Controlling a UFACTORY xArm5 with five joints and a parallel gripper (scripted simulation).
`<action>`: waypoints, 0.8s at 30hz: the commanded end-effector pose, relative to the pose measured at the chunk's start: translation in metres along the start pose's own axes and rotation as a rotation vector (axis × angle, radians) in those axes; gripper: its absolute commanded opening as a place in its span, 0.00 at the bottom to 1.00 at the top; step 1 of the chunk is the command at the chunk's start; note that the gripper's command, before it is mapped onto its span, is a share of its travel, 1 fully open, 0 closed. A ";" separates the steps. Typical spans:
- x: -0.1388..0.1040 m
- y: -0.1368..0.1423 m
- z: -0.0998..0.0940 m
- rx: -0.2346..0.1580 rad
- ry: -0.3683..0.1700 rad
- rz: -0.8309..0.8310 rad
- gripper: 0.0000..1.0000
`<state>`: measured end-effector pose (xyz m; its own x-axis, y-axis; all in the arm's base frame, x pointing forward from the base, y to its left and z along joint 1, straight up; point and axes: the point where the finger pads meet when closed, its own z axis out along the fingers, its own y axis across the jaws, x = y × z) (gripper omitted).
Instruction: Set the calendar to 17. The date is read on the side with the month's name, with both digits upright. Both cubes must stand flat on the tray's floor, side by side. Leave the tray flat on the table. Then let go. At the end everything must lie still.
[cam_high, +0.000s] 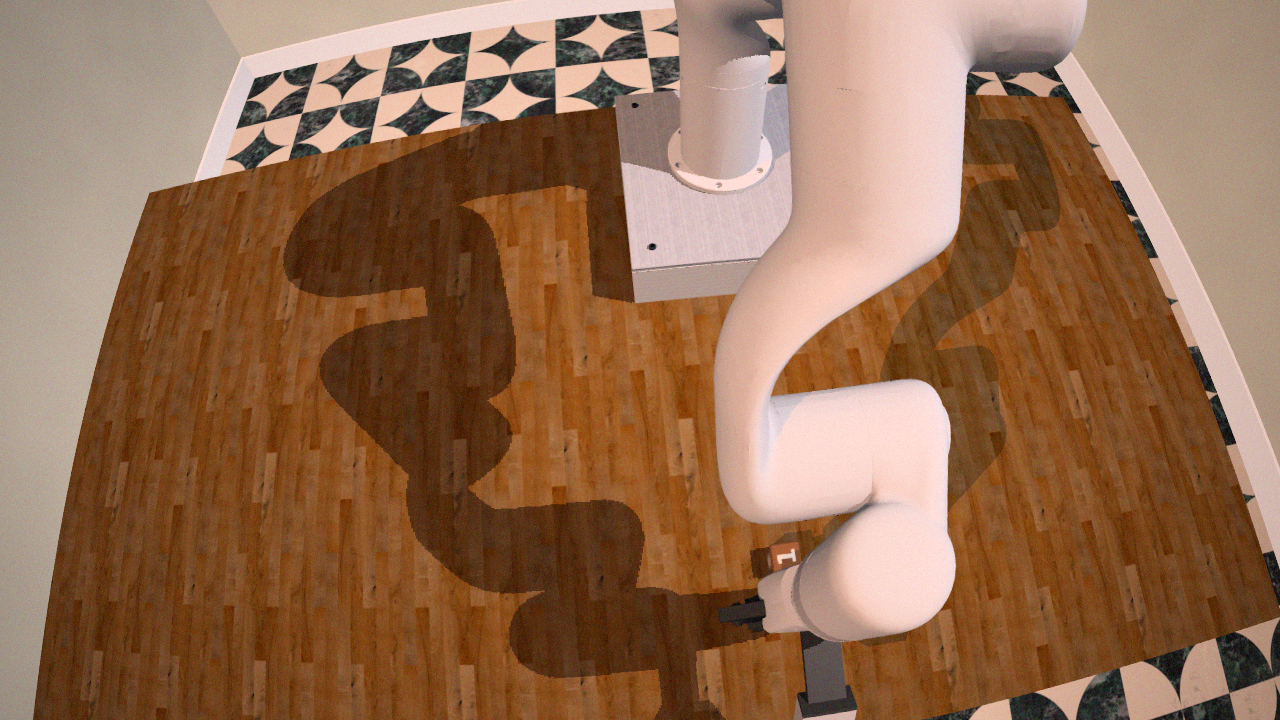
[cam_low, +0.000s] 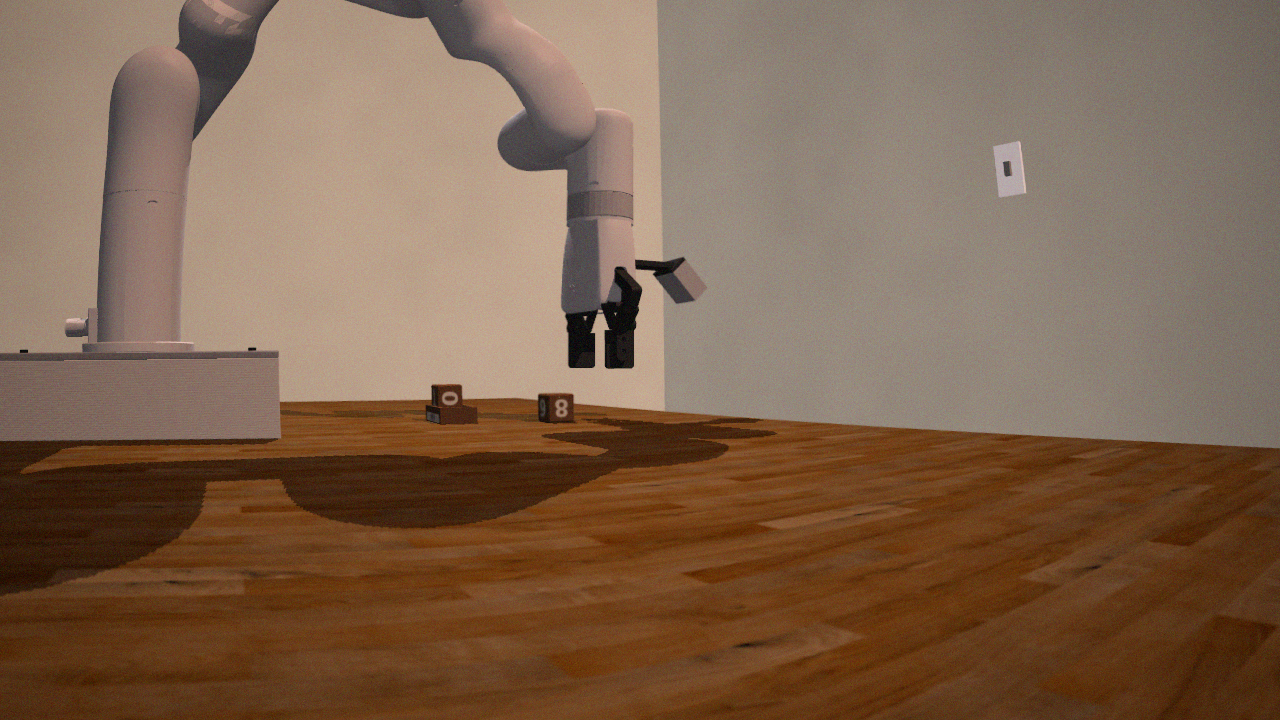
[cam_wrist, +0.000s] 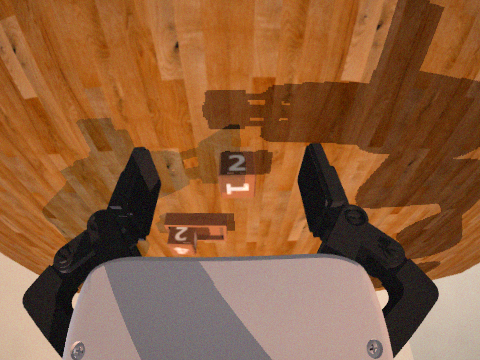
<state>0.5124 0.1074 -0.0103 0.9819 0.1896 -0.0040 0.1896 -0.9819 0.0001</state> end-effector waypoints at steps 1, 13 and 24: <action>0.001 0.000 0.004 0.000 0.003 0.000 1.00; 0.002 0.000 0.020 0.000 0.003 0.000 1.00; 0.002 0.000 0.020 0.000 0.003 0.000 1.00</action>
<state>0.5124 0.1072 -0.0321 0.9819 0.1896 -0.0044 0.1896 -0.9819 0.0001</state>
